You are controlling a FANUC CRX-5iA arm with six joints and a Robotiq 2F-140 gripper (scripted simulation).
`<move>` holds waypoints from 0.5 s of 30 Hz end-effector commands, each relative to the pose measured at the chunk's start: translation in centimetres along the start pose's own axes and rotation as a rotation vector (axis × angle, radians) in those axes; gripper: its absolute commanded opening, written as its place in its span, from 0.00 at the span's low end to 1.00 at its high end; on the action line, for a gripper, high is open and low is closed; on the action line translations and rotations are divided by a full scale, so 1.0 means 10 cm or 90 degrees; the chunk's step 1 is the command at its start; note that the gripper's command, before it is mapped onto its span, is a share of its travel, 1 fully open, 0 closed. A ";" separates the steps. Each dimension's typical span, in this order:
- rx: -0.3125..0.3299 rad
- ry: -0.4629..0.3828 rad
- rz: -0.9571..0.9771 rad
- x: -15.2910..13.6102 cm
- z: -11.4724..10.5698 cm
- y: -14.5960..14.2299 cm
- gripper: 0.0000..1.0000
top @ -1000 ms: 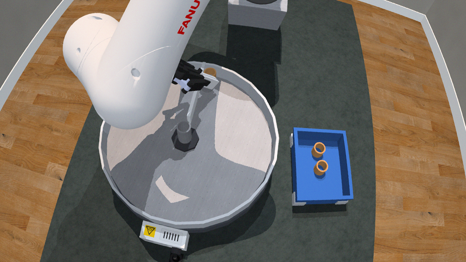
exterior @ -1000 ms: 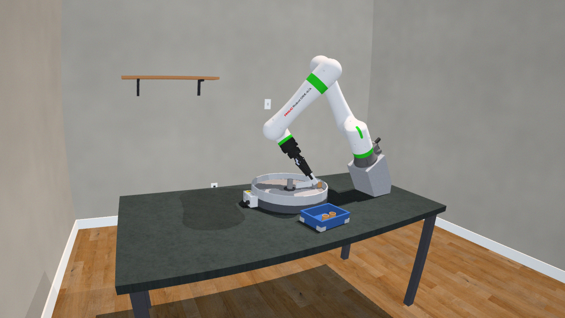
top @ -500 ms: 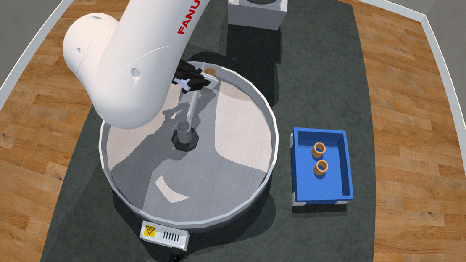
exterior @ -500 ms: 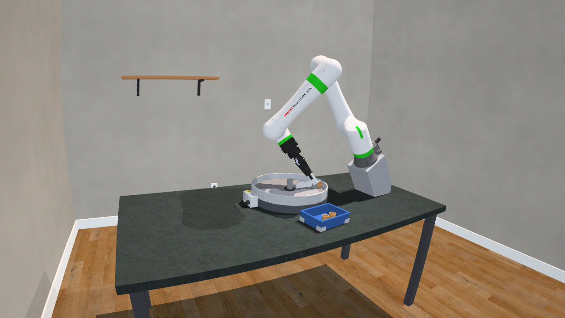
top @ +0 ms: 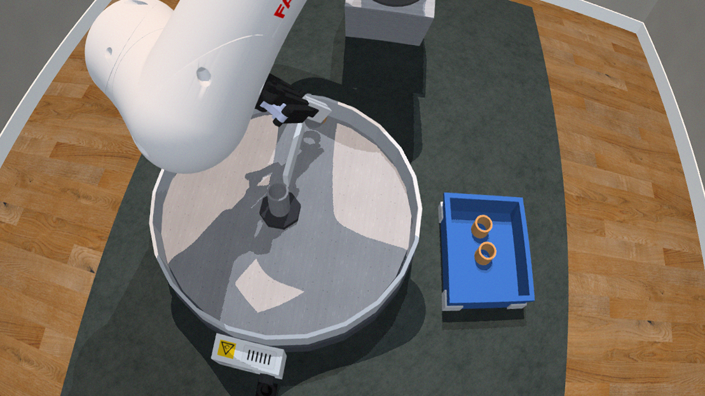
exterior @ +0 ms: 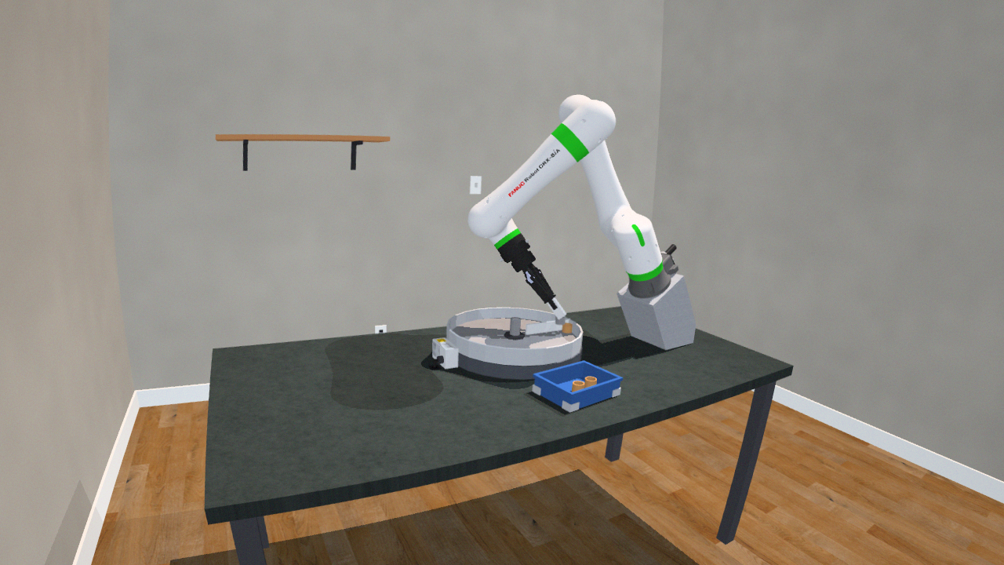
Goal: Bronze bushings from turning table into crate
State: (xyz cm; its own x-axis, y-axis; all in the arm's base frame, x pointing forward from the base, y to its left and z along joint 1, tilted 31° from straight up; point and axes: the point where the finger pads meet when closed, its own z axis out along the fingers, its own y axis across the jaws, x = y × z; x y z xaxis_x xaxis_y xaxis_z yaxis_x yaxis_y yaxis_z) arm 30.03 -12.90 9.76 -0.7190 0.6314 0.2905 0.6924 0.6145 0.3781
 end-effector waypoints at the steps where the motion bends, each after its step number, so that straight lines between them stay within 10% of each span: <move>1: 0.000 0.000 0.000 0.09 -0.11 0.00 0.00; 15: 0.000 0.000 0.000 0.35 -0.42 0.00 0.00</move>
